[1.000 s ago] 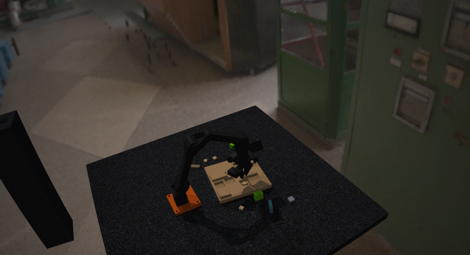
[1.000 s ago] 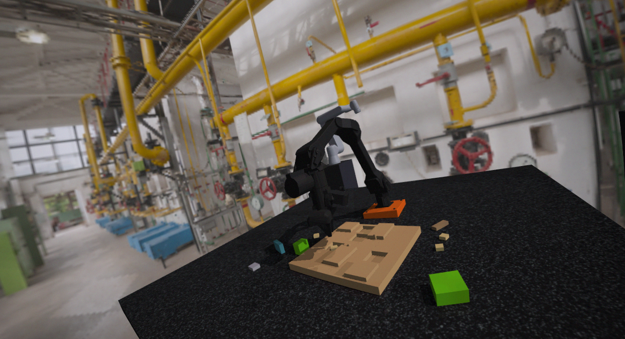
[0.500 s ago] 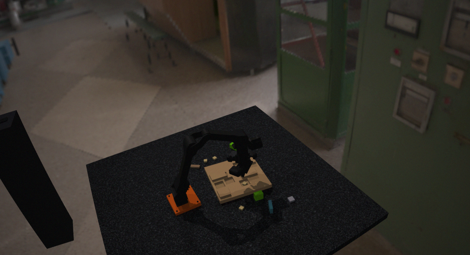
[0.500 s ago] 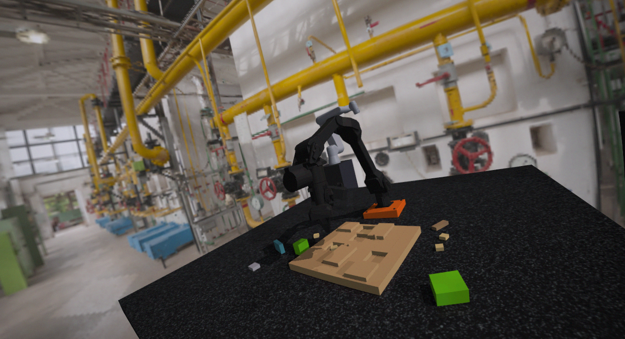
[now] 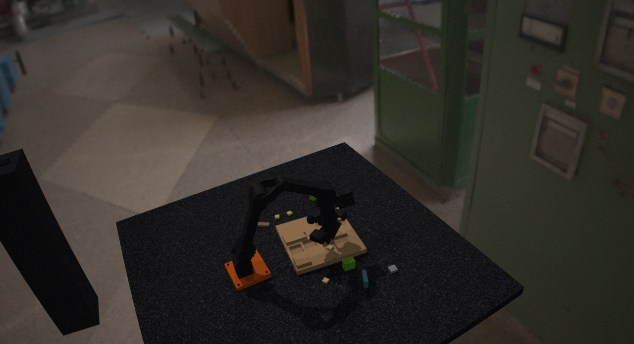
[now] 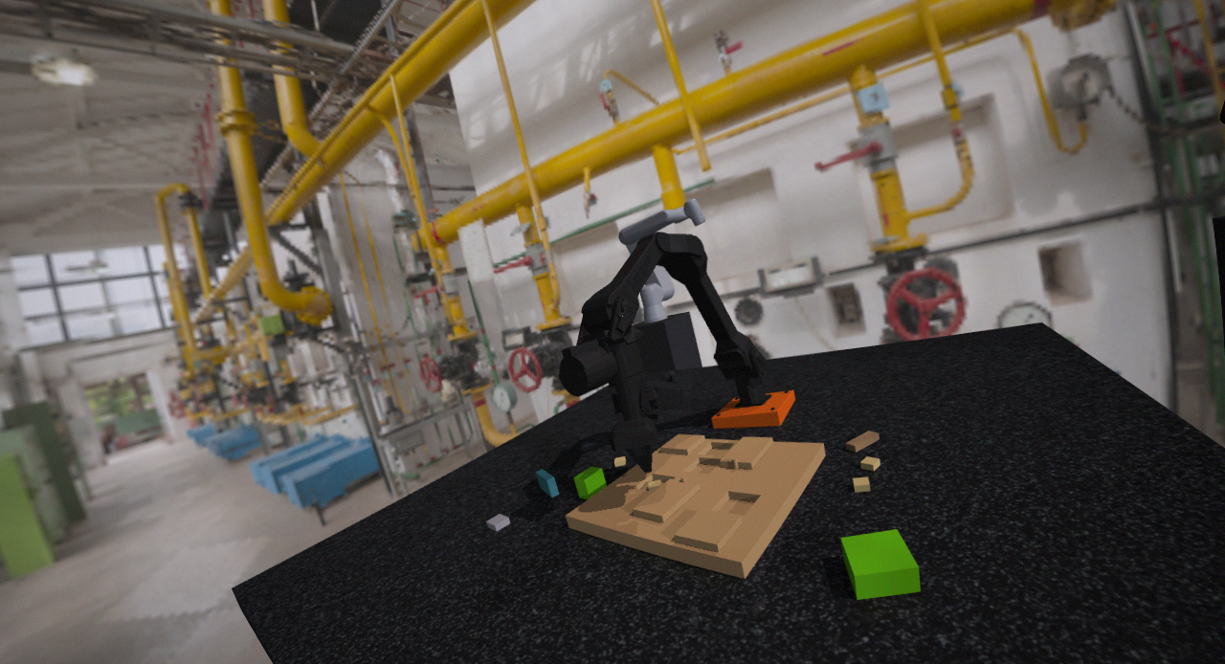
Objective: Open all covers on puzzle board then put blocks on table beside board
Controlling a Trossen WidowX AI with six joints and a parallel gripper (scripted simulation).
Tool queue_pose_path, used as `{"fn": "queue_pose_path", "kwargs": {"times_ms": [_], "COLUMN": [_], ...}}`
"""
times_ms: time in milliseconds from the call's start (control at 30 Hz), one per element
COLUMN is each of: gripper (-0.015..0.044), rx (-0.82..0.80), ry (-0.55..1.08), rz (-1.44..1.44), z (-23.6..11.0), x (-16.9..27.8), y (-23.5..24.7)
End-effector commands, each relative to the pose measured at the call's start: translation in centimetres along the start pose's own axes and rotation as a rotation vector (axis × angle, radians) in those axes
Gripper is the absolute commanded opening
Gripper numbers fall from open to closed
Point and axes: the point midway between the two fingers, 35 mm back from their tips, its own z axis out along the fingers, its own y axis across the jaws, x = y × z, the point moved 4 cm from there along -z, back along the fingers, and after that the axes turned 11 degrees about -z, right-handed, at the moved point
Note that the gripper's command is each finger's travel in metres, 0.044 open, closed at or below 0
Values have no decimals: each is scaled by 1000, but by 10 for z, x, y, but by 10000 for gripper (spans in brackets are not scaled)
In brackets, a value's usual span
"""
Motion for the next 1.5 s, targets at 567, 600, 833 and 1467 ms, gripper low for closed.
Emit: {"fn": "queue_pose_path", "kwargs": {"times_ms": [567,600,833,1467], "gripper": [144,144,144,144], "rx": [0,0,0,0], "ry": [-6,-6,-6,-6], "rz": [-5,-5,-5,-6], "z": [3,4,10,25], "x": [-1,-1,-1,-3], "y": [0,0,0,-1]}}
